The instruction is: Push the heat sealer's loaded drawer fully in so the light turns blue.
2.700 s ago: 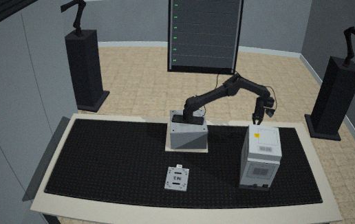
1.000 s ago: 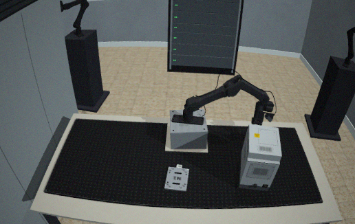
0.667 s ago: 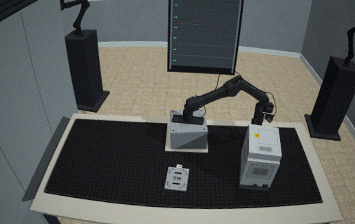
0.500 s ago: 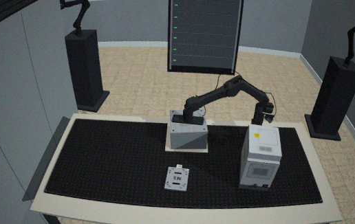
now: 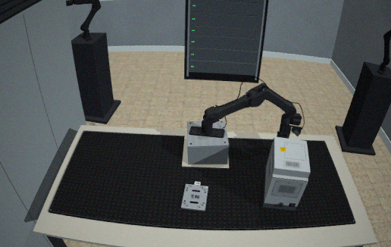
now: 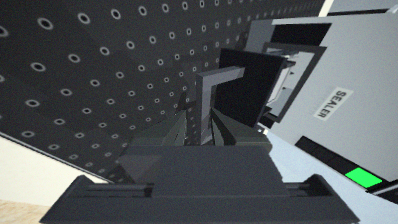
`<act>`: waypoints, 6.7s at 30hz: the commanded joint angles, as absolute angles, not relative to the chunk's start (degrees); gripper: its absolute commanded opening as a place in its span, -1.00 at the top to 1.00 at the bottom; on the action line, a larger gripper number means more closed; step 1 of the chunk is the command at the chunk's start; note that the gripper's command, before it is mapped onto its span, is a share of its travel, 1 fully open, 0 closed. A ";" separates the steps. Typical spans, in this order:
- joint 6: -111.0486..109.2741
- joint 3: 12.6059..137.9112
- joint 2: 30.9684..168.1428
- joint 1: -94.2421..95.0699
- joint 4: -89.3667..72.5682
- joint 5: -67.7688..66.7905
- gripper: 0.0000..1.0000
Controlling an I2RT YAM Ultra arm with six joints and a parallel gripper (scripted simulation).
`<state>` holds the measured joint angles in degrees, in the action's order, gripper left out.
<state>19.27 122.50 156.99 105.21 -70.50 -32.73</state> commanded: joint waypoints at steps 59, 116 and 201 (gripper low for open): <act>19.23 122.12 154.61 104.96 -69.25 -33.44 0.68; 19.22 122.15 154.63 104.96 -69.27 -33.12 1.00; 7.60 110.23 148.21 95.46 -56.95 -35.63 1.00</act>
<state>8.10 110.15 150.39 95.64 -58.13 -34.70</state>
